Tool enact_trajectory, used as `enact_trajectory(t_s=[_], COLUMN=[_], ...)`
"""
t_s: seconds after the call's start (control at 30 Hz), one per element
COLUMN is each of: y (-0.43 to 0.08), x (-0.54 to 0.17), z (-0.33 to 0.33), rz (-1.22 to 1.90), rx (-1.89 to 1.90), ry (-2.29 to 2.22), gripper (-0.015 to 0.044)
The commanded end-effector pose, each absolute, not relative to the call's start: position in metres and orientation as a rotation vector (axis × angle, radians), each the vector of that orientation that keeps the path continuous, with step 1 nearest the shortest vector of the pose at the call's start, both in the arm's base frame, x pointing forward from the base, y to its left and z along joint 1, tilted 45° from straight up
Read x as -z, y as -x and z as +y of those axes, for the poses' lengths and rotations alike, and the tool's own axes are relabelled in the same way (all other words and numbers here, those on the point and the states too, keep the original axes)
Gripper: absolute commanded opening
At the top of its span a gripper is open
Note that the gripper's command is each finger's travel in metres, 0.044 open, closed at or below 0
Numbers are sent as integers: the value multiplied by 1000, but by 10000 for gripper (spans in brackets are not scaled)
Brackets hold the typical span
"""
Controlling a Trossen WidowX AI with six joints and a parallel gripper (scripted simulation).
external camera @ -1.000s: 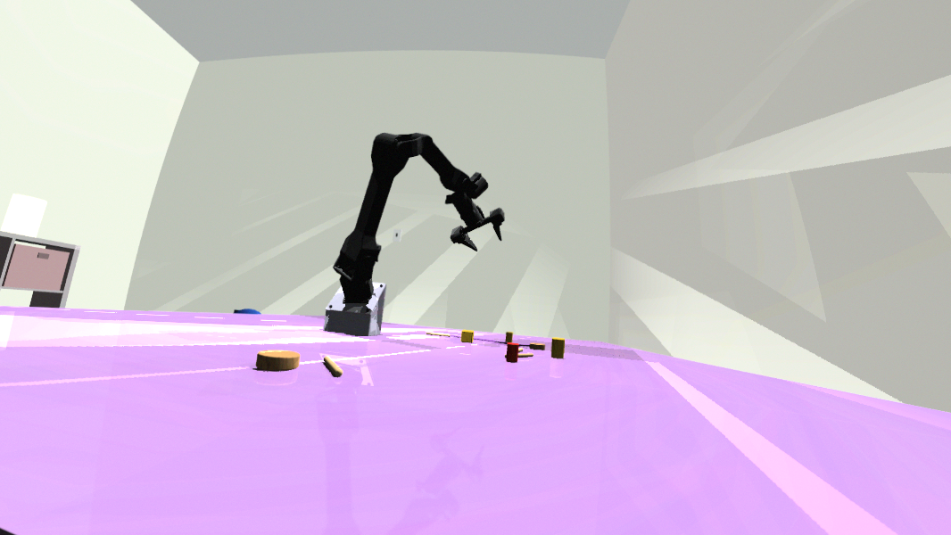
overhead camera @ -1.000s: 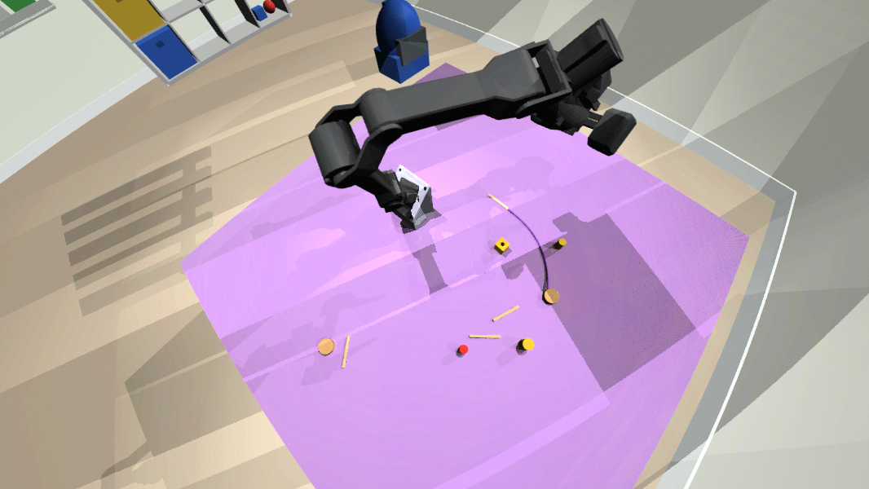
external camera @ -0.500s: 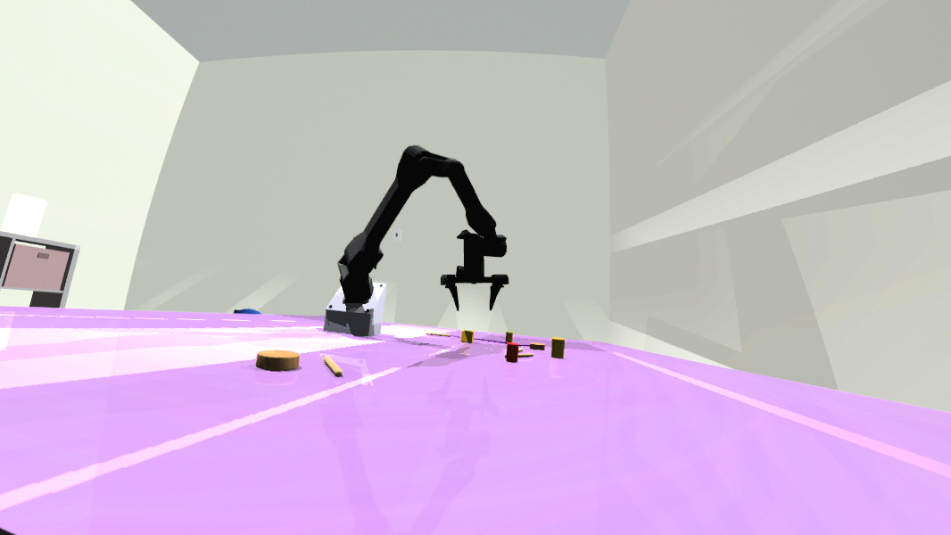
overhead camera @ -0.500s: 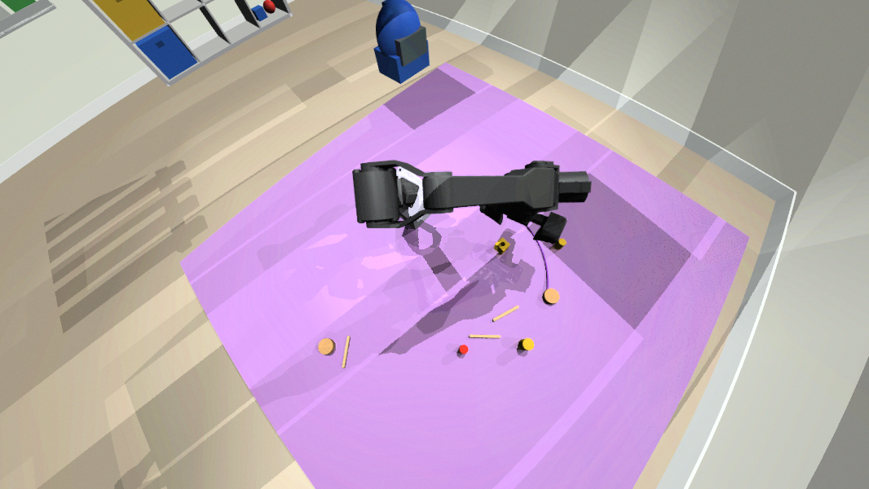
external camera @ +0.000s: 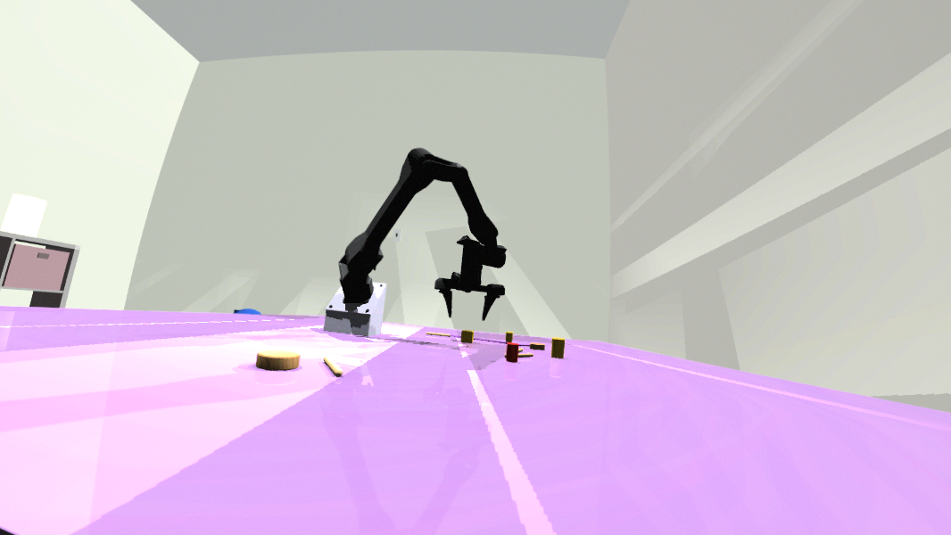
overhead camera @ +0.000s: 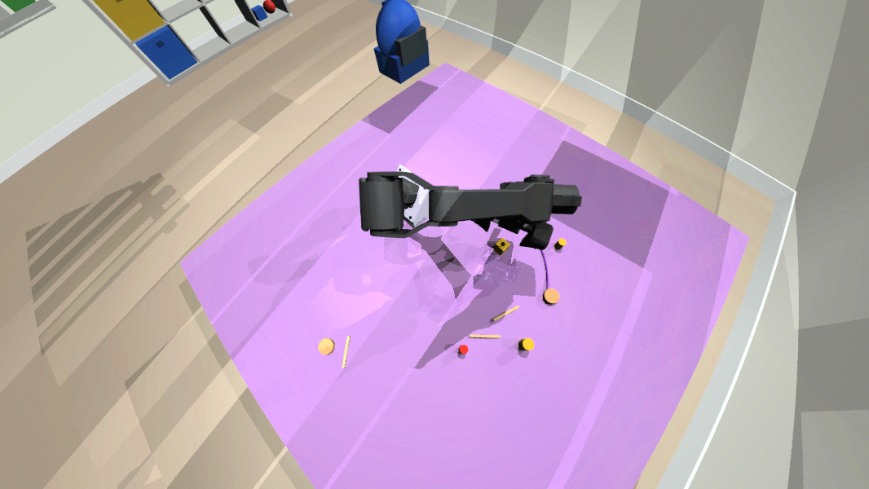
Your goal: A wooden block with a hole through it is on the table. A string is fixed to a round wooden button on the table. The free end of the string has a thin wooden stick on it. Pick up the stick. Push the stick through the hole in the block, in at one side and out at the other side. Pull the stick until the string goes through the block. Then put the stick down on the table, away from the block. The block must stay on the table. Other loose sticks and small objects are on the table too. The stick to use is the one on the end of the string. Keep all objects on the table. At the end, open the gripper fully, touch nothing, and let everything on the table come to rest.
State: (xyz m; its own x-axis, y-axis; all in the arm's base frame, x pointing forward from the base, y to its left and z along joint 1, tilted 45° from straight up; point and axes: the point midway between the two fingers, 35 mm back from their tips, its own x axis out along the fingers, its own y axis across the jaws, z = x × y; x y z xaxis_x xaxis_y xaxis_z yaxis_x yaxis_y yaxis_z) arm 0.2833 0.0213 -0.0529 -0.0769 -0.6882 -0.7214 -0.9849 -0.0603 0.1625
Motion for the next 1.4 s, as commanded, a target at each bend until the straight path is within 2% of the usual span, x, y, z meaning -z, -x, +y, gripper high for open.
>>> enact_trajectory(t_s=[0.0, 0.27, 0.57, 1.37], y=[-283, -285, -287, -290], x=[52, 49, 45, 39], z=[20, 22, 24, 28], rz=[1822, 1792, 1537, 755], rx=[-804, -45, 669, 1493], ry=[1707, 1181, 542, -509], gripper=[440, 440, 440, 440])
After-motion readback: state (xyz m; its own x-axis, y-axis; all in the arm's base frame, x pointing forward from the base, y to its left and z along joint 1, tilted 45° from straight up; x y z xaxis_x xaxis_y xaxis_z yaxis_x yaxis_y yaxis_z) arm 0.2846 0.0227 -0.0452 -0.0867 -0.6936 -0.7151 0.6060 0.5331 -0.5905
